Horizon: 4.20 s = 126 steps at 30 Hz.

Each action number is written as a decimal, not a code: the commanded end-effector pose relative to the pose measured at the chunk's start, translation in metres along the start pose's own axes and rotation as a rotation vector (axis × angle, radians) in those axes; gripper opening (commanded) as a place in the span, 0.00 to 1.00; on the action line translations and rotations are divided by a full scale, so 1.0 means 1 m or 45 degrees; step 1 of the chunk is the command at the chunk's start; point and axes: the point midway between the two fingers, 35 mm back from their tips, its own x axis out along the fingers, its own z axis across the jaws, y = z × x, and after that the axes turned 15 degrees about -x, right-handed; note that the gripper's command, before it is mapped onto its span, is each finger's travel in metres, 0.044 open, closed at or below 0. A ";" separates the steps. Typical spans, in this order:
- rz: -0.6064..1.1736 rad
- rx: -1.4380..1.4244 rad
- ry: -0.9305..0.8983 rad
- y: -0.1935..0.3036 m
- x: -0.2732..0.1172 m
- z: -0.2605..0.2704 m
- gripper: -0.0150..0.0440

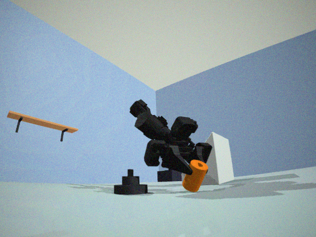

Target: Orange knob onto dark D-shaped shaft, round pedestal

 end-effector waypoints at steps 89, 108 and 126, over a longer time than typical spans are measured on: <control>1.037 0.017 -0.305 -0.060 -0.075 -0.014 1.00; 1.119 0.375 -0.116 -0.062 -0.078 -0.016 1.00; 1.133 1.199 0.283 -0.053 -0.072 -0.014 1.00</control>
